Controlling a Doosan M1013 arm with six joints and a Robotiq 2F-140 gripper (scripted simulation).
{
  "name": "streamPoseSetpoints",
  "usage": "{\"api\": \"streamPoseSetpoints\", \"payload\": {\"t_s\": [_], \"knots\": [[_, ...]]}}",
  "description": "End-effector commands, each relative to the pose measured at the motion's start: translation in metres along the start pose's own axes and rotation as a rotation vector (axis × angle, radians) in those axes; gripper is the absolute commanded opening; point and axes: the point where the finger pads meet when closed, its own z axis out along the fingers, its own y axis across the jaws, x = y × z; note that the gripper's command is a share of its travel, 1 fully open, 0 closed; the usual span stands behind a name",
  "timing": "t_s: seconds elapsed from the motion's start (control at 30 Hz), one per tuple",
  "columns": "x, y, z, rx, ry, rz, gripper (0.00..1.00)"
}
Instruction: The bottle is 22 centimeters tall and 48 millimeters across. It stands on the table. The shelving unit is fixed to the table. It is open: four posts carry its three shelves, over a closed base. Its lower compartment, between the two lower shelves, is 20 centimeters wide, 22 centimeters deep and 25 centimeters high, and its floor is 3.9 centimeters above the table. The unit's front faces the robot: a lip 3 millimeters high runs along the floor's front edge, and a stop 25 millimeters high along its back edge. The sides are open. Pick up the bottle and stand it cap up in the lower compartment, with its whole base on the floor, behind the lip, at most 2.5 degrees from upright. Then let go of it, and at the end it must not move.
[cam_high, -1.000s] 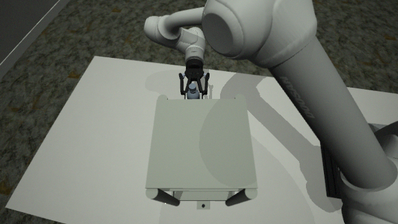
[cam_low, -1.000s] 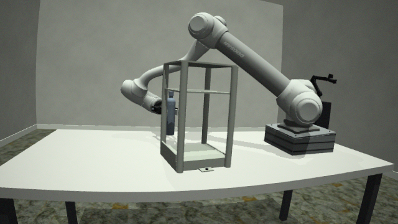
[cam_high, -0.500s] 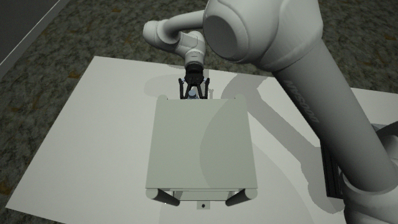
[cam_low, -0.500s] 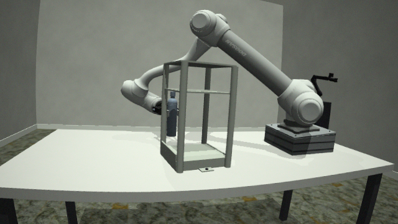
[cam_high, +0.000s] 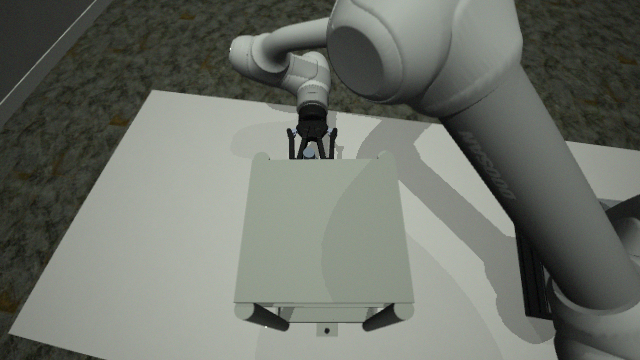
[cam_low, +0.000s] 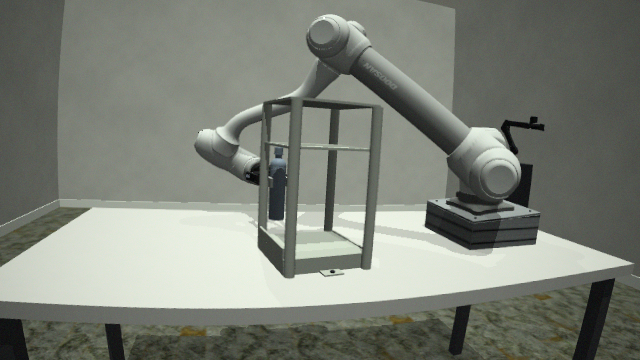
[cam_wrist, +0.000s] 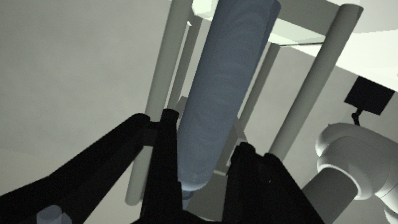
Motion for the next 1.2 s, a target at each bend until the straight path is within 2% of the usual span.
{"api": "streamPoseSetpoints", "payload": {"t_s": [0.0, 0.6, 1.17], "knots": [[0.0, 0.0, 0.0, 0.0, 0.0, 0.0, 0.0], [0.0, 0.031, 0.0, 0.0, 0.0, 0.0, 0.0], [0.0, 0.032, 0.004, 0.0, 0.0, 0.0, 0.0]]}}
